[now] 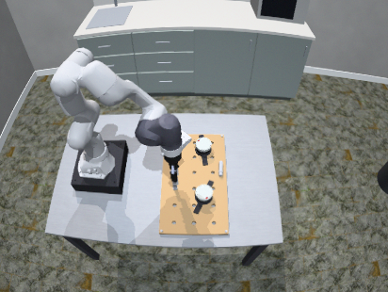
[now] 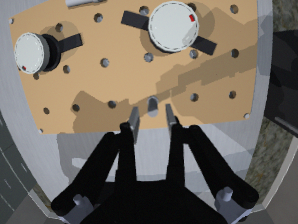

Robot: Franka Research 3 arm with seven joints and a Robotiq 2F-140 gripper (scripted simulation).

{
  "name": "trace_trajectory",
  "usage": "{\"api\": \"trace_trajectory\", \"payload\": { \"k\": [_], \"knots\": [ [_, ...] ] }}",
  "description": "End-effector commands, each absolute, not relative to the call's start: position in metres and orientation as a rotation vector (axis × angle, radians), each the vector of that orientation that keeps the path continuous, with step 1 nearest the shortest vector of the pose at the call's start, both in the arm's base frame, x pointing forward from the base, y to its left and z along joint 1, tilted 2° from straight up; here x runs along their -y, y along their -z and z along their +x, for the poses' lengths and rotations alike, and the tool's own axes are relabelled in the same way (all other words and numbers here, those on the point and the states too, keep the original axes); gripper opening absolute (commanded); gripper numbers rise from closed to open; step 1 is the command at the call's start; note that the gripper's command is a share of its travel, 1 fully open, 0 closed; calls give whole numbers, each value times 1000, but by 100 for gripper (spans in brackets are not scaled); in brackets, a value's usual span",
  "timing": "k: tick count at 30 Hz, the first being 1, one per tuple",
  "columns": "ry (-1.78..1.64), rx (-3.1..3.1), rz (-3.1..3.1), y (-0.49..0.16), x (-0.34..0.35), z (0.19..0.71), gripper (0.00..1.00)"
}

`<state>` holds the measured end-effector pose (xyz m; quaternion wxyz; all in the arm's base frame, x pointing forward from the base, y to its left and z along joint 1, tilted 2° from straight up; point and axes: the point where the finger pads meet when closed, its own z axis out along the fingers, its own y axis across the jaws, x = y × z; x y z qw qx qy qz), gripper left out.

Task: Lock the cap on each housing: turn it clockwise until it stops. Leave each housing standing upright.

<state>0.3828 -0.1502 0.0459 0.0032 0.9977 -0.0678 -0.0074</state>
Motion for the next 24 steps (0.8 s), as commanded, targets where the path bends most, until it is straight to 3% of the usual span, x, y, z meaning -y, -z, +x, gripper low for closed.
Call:
{"api": "trace_trajectory", "payload": {
  "k": [1, 24],
  "knots": [
    [49, 227, 3129, -49, 150, 378, 36],
    [49, 227, 3129, -62, 150, 378, 36]
  ]
}}
